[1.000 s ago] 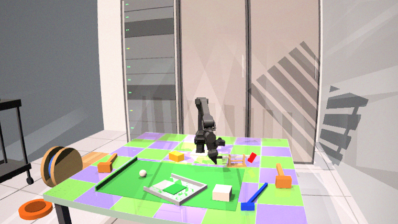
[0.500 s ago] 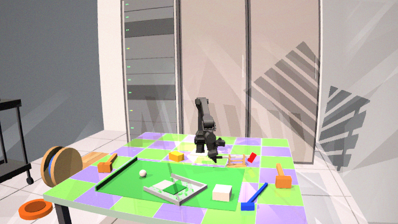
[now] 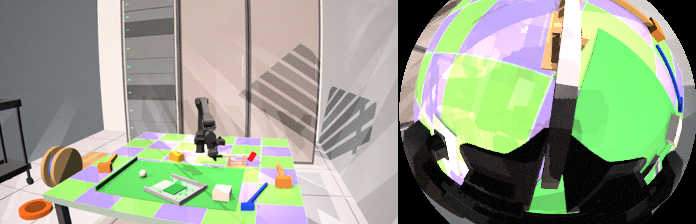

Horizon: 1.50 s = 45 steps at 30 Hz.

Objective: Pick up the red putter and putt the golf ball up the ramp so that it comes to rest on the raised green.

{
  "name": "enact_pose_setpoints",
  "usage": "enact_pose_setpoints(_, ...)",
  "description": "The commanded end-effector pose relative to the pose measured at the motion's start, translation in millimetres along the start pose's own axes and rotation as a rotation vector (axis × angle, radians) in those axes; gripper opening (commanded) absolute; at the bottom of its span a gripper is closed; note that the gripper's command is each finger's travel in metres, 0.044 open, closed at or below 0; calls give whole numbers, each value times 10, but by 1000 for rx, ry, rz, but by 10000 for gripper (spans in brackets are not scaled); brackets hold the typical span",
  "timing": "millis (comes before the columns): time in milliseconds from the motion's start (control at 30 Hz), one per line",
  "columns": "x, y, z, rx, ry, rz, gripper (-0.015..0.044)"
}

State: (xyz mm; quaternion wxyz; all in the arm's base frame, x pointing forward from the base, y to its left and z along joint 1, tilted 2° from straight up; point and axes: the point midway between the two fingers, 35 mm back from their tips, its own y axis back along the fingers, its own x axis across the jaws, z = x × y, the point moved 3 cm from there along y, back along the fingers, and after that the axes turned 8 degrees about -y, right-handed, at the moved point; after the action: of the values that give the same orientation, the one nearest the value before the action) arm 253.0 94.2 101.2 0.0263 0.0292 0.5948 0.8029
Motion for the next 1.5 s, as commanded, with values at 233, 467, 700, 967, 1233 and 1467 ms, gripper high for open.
enact_pose_setpoints(233,-19,515,153,-6,4,-9,0)
enact_pose_setpoints(467,36,853,230,-5,4,-9,0)
enact_pose_setpoints(700,-55,851,111,10,-91,-25,0)
enact_pose_setpoints(967,-251,1006,-244,35,-365,-72,0)
enact_pose_setpoints(1233,-355,1182,-592,41,-574,-118,0)
enact_pose_setpoints(1467,-404,1302,-945,60,-832,-154,0)
